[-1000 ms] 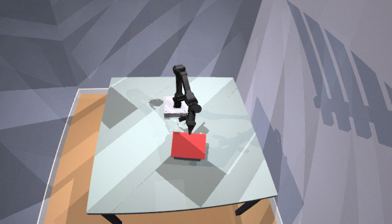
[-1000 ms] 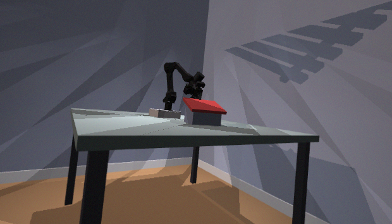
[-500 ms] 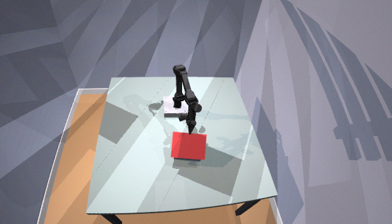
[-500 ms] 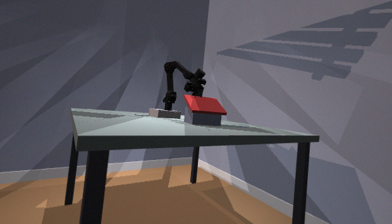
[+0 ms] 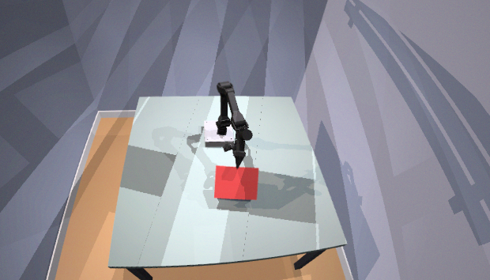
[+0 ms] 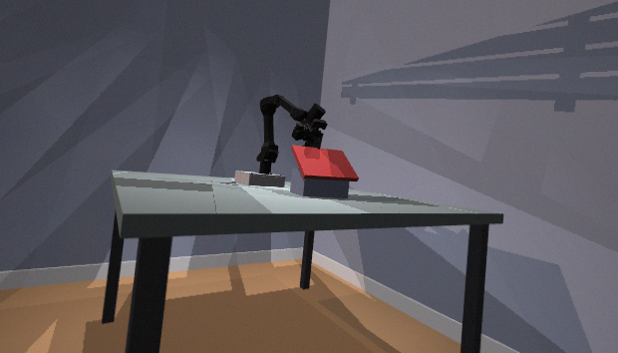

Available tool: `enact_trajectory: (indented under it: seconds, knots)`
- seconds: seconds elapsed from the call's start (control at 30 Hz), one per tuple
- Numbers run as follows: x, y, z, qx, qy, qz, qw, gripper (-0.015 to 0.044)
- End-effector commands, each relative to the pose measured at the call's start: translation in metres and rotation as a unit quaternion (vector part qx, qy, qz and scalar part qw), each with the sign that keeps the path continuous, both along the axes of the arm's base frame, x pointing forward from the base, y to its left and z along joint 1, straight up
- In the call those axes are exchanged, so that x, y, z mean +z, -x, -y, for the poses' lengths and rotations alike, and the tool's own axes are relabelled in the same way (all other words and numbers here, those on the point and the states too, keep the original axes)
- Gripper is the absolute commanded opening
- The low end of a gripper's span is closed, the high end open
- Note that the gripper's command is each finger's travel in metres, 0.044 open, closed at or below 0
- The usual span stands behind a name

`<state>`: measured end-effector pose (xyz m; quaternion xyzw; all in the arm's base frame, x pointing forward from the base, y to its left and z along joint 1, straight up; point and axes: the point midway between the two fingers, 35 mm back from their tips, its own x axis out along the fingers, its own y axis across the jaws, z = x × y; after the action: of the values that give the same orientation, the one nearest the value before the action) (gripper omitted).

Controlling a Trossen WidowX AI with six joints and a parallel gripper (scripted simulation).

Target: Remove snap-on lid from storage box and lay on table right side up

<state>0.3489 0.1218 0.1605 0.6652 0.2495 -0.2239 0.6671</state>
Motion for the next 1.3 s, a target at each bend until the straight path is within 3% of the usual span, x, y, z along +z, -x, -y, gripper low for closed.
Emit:
enact_trajectory:
  seconds: [0.0, 1.27]
  knots:
    - [0.010, -0.005, -0.001, 0.002, -0.002, 0.006, 1.000, 0.0000]
    - [0.059, -0.004, -0.001, 0.002, -0.002, 0.006, 1.000, 0.0000]
